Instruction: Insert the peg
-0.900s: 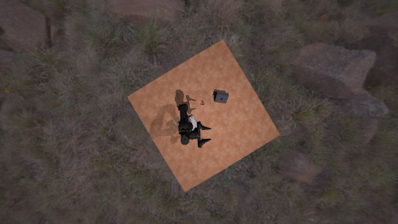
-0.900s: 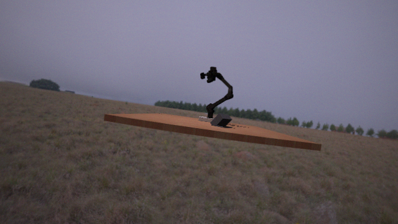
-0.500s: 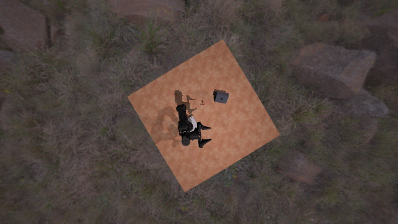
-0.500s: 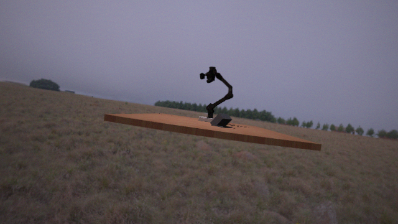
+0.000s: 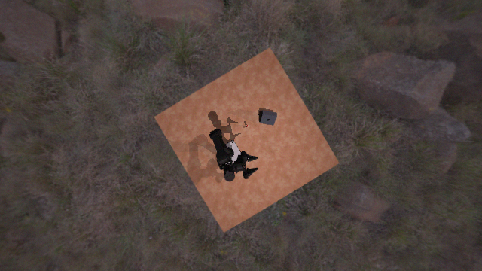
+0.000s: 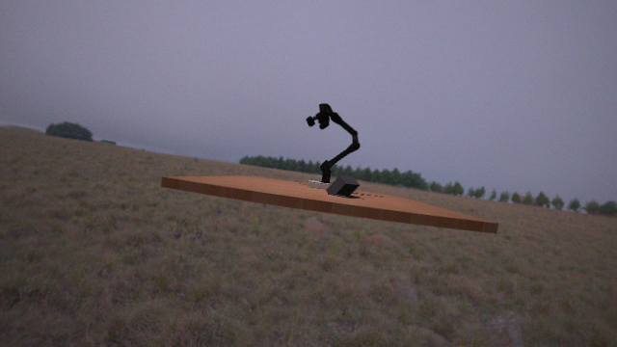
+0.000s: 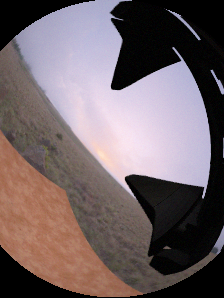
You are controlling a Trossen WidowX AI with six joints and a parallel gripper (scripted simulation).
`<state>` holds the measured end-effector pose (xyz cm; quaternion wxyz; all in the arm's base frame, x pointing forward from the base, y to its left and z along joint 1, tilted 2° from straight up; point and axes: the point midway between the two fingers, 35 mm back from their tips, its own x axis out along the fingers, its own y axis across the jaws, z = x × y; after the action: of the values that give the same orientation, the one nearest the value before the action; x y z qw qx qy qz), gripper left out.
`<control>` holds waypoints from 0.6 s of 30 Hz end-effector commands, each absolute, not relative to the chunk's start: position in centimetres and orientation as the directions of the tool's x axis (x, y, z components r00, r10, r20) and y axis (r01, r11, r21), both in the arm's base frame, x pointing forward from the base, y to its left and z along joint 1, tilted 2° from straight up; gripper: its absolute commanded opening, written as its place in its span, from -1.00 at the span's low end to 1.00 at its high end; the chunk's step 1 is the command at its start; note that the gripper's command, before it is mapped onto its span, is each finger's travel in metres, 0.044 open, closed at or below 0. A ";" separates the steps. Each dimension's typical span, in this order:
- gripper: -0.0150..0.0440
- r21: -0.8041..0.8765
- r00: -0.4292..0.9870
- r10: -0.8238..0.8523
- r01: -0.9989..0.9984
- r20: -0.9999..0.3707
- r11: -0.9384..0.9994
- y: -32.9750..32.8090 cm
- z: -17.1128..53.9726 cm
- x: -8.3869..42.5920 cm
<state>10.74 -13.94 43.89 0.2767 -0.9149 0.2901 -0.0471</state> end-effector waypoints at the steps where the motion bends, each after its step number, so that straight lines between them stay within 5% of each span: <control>1: 1.00 -0.611 0.835 -0.542 -0.479 -0.095 -0.631 -14.6 43.2 10.9; 18: 1.00 -0.814 0.874 -0.451 -0.392 -0.182 -0.430 -16.4 40.8 12.8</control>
<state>12.39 -15.91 41.64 0.4393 -0.8611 0.2532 -0.0373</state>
